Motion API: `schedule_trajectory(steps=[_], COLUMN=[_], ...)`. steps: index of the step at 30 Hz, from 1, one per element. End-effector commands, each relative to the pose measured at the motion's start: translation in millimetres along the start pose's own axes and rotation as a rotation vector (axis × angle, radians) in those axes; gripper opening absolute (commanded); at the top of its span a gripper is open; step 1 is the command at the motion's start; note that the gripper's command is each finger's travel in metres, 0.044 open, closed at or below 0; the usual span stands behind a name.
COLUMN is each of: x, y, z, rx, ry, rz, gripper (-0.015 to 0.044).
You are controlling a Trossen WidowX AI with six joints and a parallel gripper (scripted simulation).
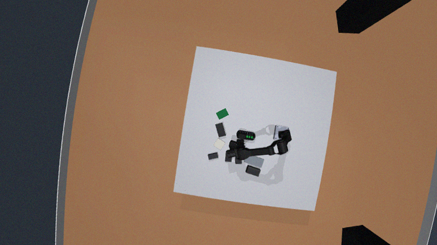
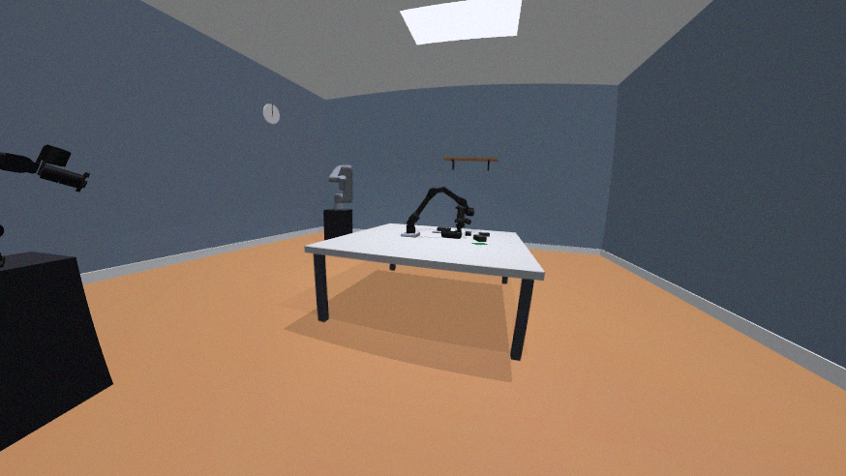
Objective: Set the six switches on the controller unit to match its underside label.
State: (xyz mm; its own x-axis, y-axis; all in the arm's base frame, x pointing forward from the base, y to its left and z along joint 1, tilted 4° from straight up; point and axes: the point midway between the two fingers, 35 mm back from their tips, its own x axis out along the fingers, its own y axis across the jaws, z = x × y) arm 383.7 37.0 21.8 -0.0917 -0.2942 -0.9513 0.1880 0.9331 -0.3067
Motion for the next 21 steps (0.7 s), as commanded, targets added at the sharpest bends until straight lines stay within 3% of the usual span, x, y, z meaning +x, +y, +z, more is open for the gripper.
schedule_trajectory(steps=[1, 21], x=[7.2, 21.2], y=[2.5, 3.5], z=[-0.7, -1.3], rx=[0.005, 0.005], ry=[0.004, 0.004], rz=[0.003, 0.002], gripper=[0.0000, 0.0000])
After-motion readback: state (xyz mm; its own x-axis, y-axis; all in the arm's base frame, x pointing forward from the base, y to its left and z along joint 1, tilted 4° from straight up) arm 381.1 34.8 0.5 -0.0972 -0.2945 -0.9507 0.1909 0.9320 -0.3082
